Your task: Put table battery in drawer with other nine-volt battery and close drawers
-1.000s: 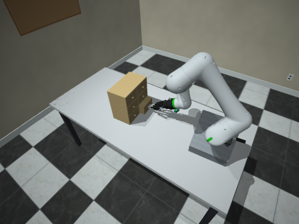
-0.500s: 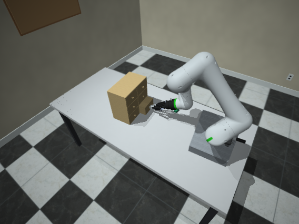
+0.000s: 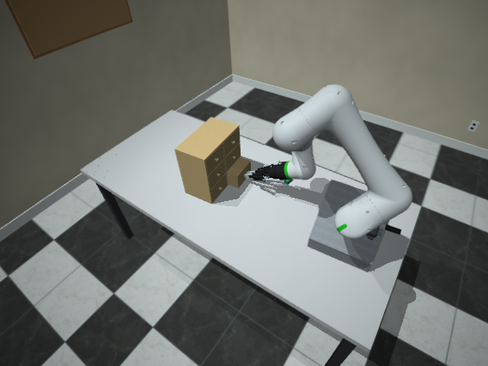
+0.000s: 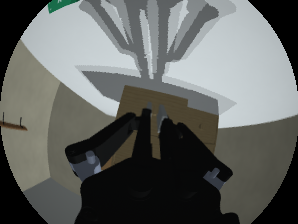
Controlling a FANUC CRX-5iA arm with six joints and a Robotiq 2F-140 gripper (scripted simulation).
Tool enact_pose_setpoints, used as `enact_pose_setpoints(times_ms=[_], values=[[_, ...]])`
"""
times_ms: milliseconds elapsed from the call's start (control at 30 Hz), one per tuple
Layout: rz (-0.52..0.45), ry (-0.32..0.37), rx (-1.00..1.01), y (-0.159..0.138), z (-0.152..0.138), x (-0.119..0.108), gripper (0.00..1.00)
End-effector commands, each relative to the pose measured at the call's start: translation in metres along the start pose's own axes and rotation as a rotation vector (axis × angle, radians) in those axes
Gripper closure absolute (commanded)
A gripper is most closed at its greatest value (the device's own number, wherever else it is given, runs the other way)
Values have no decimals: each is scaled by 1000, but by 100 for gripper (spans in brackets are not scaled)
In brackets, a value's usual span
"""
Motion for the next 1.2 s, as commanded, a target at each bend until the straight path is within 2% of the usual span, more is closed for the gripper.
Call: enact_pose_setpoints(times_ms=[0, 400, 700, 967, 1167], values=[[0, 0, 0, 0, 0, 0, 92], [0, 0, 0, 0, 0, 0, 92], [0, 0, 0, 0, 0, 0, 80], [0, 0, 0, 0, 0, 0, 80], [0, 0, 0, 8, 0, -14, 80]])
Point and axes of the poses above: the point where the finger pads meet when closed, its own x axis out along the fingers, its own z axis across the jaws, y = z × x, the point moved 8 cm from there along -x, back along the fingers, and after that the axes turned 1 degree about x, right-handed, at the moved point
